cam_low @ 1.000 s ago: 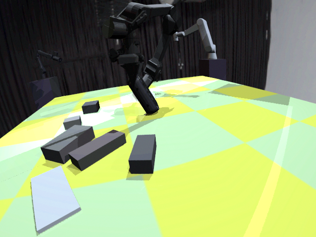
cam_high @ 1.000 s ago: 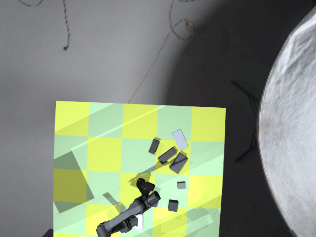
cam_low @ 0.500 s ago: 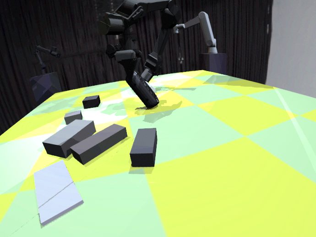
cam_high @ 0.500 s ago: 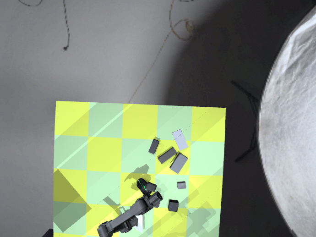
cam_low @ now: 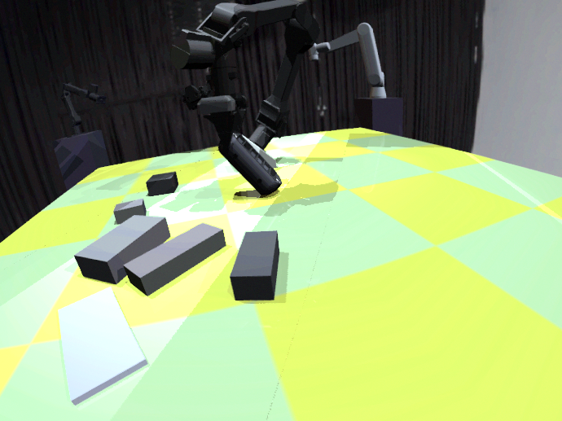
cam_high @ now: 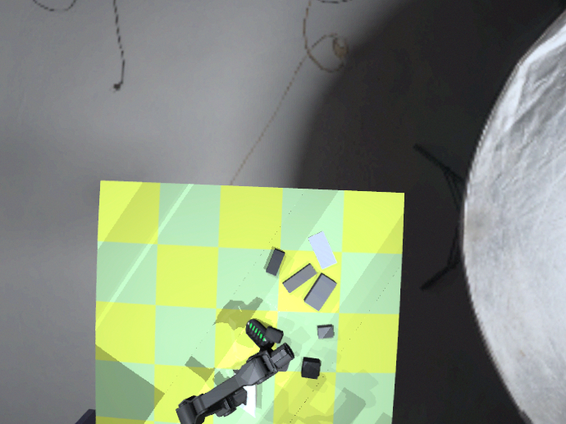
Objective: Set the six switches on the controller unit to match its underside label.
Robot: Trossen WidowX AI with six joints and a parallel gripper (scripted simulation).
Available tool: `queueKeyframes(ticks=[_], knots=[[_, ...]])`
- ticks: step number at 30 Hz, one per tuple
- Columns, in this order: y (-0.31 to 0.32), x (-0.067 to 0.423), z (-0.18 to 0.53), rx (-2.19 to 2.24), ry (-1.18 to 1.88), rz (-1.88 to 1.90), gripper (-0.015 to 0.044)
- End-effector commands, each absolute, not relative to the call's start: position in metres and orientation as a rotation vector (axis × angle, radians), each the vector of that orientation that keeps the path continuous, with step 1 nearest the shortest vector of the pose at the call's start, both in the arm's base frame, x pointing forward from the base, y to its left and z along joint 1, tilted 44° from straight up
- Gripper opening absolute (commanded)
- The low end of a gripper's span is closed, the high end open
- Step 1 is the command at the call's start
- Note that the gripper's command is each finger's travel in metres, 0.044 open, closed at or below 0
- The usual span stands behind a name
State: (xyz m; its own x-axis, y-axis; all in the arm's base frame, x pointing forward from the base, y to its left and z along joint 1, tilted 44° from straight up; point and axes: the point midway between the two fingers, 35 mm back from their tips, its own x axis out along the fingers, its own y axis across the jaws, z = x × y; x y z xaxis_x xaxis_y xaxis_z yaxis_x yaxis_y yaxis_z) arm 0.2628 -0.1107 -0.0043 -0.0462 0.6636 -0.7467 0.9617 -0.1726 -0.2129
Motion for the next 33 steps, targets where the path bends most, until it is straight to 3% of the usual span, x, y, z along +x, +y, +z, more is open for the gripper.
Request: queueKeyframes(ticks=[1, 33], knots=[[-0.105, 0.26, -0.01, 1.852, 1.75, -1.073, 0.0337], [-0.111, 0.254, -0.033, 1.851, 1.749, -1.074, 0.0337]])
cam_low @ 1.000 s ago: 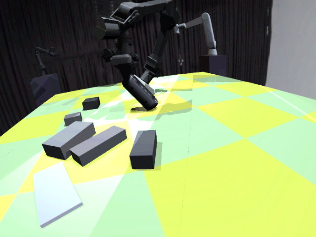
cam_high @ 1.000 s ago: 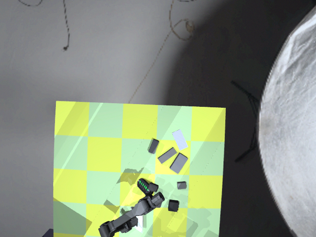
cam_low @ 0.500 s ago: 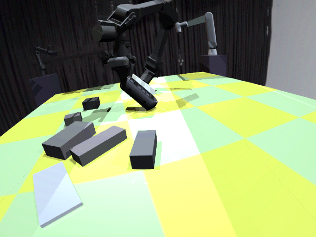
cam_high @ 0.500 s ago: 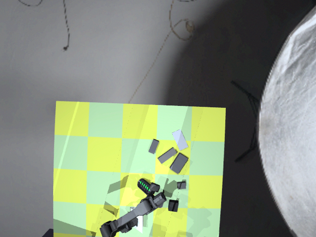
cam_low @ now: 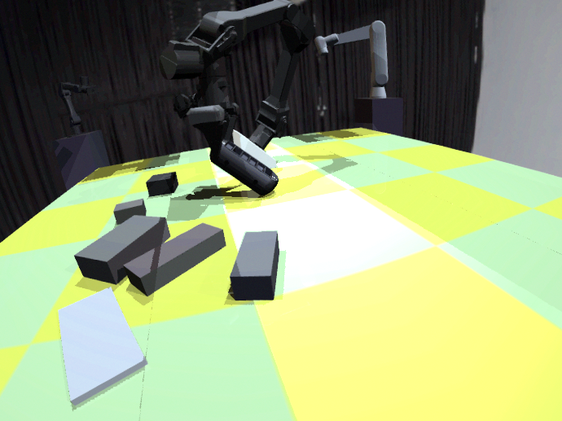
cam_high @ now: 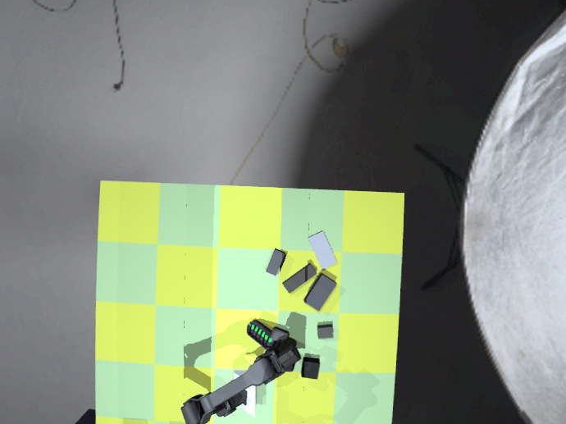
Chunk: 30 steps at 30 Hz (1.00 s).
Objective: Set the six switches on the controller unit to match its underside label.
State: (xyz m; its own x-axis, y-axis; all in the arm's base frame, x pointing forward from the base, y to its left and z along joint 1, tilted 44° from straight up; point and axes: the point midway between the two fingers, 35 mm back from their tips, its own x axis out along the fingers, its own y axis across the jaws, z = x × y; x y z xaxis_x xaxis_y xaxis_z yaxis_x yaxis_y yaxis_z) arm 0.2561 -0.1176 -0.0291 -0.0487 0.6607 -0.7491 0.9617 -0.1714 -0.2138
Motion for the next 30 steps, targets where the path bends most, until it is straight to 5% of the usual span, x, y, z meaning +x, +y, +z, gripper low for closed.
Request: queueKeyframes(ticks=[1, 30], knots=[[-0.111, 0.254, -0.034, 1.851, 1.749, -1.074, 0.0337], [-0.113, 0.248, -0.056, 1.851, 1.748, -1.074, 0.0337]])
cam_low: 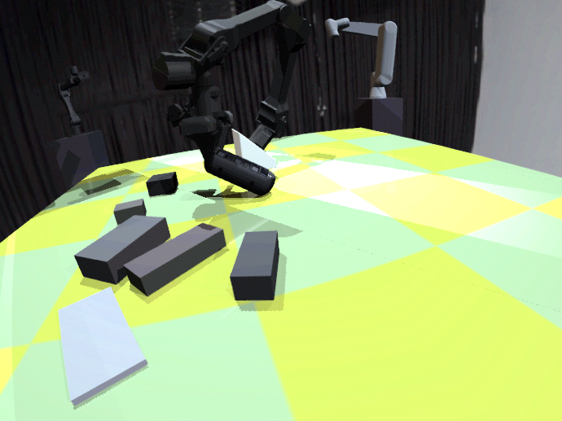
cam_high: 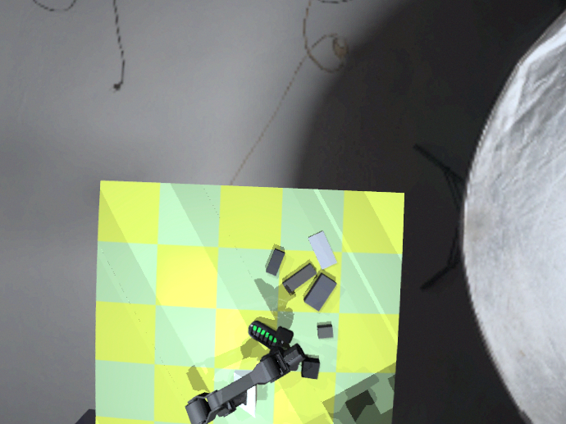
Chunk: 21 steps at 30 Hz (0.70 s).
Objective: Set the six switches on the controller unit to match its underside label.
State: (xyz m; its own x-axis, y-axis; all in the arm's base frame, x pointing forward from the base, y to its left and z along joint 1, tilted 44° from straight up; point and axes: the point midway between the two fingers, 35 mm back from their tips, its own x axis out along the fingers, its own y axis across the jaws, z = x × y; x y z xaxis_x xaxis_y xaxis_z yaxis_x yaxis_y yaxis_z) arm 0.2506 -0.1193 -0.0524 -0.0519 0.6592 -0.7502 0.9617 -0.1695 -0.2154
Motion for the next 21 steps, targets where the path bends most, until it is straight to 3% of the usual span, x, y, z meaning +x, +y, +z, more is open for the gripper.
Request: queueKeyframes(ticks=[1, 21], knots=[[-0.113, 0.248, -0.056, 1.851, 1.748, -1.074, 0.0337], [-0.111, 0.245, -0.071, 1.85, 1.747, -1.074, 0.0337]])
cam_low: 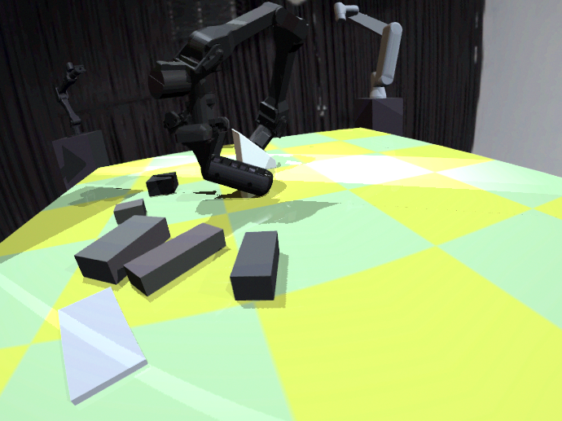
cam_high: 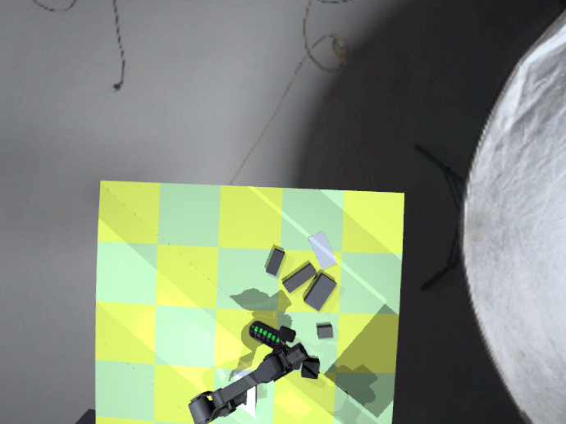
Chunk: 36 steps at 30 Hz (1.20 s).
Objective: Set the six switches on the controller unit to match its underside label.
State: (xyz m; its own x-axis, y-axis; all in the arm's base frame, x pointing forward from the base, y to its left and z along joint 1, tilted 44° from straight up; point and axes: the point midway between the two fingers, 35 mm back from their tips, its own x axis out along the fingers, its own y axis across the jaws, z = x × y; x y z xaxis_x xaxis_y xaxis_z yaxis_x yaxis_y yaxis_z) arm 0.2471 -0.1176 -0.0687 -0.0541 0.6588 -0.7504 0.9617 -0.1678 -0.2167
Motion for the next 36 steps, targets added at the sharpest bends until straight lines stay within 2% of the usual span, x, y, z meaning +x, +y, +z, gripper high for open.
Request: queueKeyframes(ticks=[1, 36], knots=[[-0.111, 0.245, -0.072, 1.85, 1.747, -1.074, 0.0337], [-0.104, 0.24, -0.097, 1.85, 1.747, -1.073, 0.0337]])
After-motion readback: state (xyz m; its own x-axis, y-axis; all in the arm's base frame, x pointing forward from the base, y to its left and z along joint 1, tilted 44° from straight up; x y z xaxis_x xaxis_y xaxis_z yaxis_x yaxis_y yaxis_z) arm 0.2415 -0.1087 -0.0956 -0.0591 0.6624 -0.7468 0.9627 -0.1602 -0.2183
